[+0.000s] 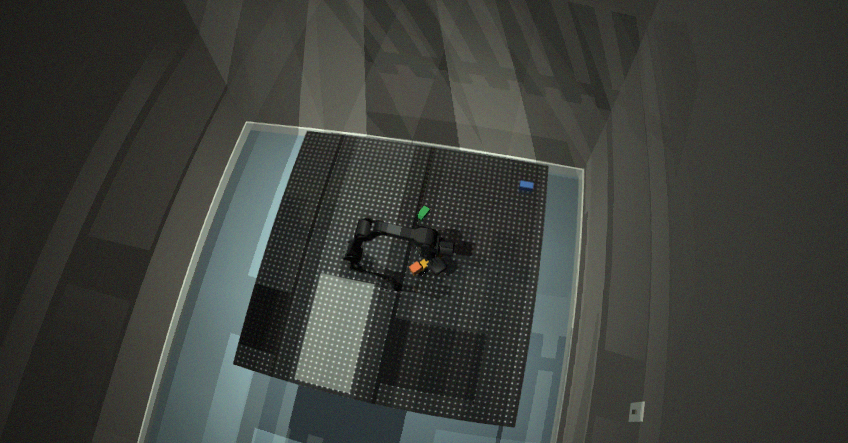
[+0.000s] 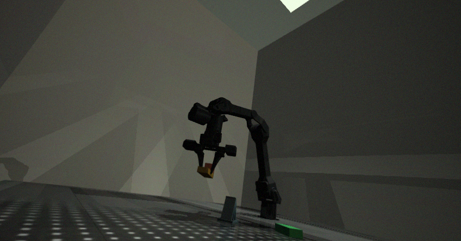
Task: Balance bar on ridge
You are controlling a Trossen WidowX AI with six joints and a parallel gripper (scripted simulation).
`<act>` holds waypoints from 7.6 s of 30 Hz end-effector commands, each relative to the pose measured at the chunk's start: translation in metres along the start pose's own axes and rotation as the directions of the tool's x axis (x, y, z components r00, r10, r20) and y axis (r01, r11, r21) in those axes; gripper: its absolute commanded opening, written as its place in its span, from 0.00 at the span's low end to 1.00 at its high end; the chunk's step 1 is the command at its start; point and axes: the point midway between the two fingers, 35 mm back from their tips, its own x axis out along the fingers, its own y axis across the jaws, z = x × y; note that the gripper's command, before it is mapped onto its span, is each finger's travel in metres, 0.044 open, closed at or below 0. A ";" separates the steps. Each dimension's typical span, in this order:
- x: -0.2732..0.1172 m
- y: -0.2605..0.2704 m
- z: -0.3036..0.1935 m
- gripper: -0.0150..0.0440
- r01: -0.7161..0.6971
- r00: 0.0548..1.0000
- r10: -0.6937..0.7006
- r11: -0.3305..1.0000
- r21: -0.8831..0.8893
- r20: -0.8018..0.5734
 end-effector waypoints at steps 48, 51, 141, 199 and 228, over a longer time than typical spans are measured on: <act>0.013 0.090 0.116 0.25 -0.008 1.000 0.006 0.949 0.314 0.008; 0.018 0.090 0.116 0.25 -0.008 1.000 0.006 0.949 0.315 0.008; 0.049 0.089 0.114 0.25 -0.008 1.000 0.006 0.948 0.317 0.008; 0.053 0.090 0.114 0.25 -0.008 1.000 0.006 0.948 0.317 0.008; 0.053 0.089 0.114 0.25 -0.008 1.000 0.006 0.948 0.317 0.008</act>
